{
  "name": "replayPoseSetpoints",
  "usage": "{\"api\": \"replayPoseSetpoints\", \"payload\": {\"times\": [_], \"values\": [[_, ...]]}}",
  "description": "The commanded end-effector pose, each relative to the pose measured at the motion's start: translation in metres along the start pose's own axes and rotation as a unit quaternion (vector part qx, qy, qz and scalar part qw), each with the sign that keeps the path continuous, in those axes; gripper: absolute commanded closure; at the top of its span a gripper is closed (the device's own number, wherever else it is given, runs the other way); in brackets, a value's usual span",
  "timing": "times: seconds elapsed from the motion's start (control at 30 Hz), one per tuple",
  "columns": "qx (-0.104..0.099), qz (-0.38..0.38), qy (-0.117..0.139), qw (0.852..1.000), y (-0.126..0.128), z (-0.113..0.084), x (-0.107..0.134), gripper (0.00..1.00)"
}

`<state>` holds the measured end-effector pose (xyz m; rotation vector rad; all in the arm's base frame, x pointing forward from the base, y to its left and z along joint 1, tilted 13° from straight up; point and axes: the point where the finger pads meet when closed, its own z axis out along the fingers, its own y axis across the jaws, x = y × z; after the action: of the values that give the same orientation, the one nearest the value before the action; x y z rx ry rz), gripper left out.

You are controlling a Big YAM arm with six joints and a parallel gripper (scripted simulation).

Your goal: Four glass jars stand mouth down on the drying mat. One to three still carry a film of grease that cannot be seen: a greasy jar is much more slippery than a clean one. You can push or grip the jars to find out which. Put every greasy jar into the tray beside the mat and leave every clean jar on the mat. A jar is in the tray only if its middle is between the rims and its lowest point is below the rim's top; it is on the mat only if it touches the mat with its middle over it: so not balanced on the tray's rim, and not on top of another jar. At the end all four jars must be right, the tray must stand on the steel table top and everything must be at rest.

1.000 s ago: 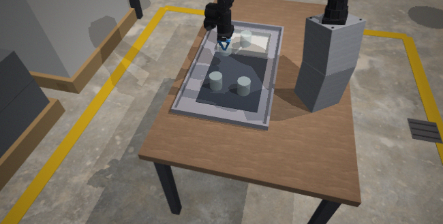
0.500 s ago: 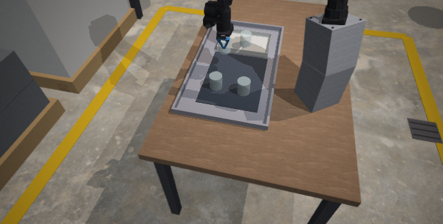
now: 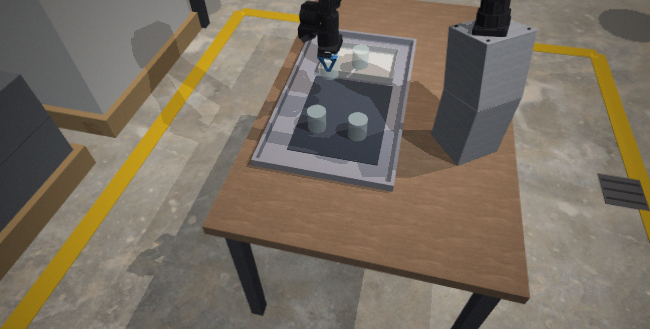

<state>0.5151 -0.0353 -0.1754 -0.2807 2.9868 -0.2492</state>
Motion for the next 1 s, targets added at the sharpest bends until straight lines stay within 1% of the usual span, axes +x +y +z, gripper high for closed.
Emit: {"api": "replayPoseSetpoints", "payload": {"times": [0.0,0.2,0.23,0.47,0.5,0.8,0.97], "values": [[0.003,0.004,-0.01,1.0,0.001,-0.015,-0.01,1.0],[0.003,0.004,-0.01,1.0,0.001,-0.015,-0.01,1.0],[0.003,0.004,-0.01,1.0,0.003,-0.031,-0.02,1.0],[0.003,0.004,-0.01,1.0,0.003,-0.031,-0.02,1.0],[0.003,0.004,-0.01,1.0,0.002,-0.041,-0.032,1.0],[0.003,0.004,-0.01,1.0,0.002,-0.041,-0.032,1.0],[0.003,0.004,-0.01,1.0,-0.015,-0.041,-0.032,1.0]]}}
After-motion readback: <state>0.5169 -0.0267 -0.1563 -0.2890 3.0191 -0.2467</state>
